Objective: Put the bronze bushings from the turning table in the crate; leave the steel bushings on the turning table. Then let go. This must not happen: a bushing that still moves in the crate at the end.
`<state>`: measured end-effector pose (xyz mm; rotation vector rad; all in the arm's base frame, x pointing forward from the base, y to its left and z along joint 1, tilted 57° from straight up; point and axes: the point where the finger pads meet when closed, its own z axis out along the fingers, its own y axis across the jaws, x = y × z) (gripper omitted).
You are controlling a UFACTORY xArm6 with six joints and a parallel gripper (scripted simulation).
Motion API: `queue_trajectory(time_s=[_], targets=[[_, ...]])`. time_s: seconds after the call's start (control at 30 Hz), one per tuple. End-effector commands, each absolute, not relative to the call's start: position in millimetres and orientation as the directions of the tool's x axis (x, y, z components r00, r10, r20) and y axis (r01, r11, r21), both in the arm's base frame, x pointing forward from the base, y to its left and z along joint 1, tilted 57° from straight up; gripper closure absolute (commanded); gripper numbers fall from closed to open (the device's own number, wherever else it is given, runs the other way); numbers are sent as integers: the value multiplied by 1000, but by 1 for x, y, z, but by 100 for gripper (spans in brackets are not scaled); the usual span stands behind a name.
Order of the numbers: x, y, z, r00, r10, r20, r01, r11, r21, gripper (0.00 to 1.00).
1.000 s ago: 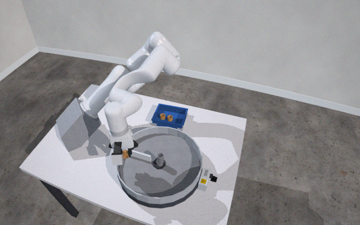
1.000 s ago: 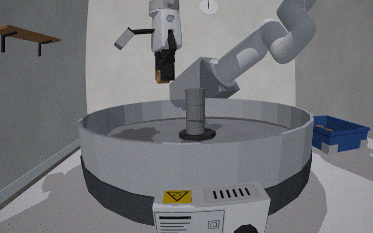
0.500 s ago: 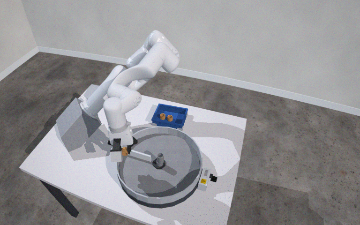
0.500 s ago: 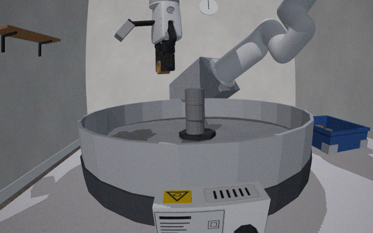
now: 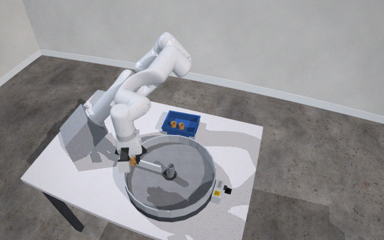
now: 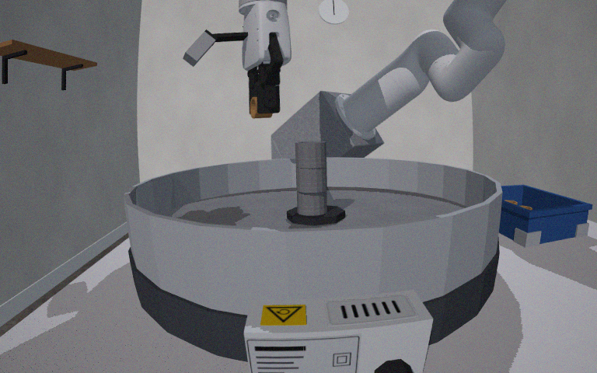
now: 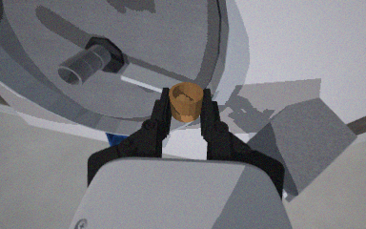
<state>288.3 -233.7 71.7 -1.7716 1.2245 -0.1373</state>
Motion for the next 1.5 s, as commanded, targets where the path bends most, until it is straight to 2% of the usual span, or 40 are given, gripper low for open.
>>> queue_trajectory(time_s=[0.0, 0.73, 1.47], targets=[[288, -235, 72, 495, -779, -386, -669, -57, -741, 100], [291, -234, 77, 545, -772, -326, -629, -121, -768, 100], [300, -229, 95, 699, -709, -97, -458, -339, -822, 100]])
